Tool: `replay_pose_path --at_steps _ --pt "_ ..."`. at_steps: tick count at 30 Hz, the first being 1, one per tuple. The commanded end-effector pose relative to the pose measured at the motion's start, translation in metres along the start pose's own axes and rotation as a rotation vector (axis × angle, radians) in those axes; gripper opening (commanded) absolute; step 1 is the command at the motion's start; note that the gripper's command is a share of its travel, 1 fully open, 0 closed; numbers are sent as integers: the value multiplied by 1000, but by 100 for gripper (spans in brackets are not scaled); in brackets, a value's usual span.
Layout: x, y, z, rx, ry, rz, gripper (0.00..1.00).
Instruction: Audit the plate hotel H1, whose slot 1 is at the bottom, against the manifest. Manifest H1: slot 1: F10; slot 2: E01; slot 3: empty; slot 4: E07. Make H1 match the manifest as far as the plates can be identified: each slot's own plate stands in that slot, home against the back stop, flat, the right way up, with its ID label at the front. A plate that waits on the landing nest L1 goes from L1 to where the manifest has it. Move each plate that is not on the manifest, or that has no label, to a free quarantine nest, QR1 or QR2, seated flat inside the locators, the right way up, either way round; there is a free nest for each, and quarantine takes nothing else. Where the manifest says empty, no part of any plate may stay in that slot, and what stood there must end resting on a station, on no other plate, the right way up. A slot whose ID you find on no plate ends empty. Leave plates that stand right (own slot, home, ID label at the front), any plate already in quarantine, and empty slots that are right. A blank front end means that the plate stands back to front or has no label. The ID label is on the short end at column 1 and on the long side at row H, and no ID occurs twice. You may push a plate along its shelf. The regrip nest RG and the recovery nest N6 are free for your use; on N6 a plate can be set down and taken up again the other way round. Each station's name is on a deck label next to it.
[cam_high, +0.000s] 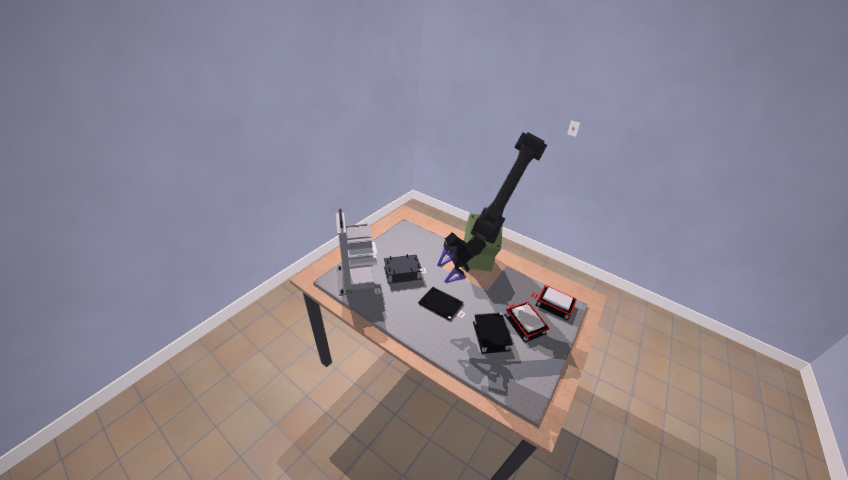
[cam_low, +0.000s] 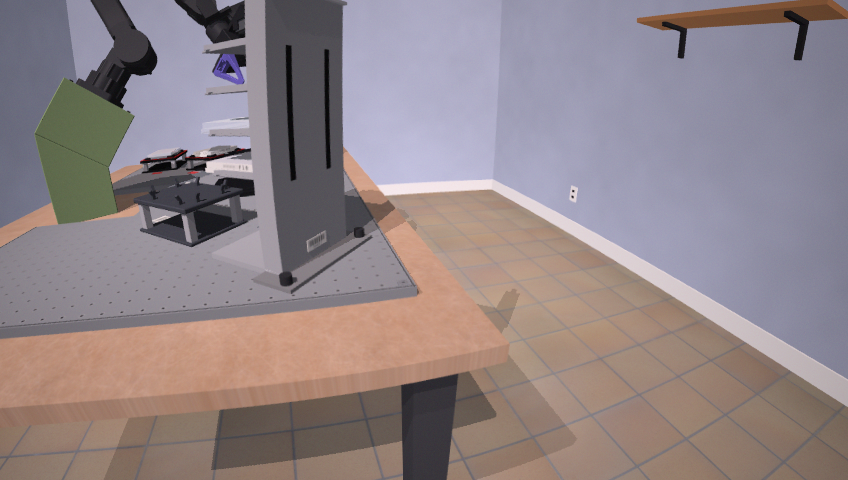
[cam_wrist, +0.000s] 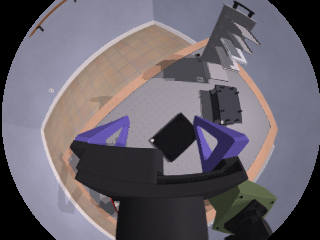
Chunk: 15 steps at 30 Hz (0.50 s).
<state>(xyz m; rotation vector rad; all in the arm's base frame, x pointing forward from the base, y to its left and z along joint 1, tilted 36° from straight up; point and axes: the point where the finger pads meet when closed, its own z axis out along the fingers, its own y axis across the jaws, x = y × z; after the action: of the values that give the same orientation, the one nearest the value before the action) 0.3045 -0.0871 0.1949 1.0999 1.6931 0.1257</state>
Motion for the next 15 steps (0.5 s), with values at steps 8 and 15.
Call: replay_pose_path --at_steps 8,15 --pt "-26 -25 16 8 -34 -18 100" --pt "-34 -38 24 9 -34 -20 100"
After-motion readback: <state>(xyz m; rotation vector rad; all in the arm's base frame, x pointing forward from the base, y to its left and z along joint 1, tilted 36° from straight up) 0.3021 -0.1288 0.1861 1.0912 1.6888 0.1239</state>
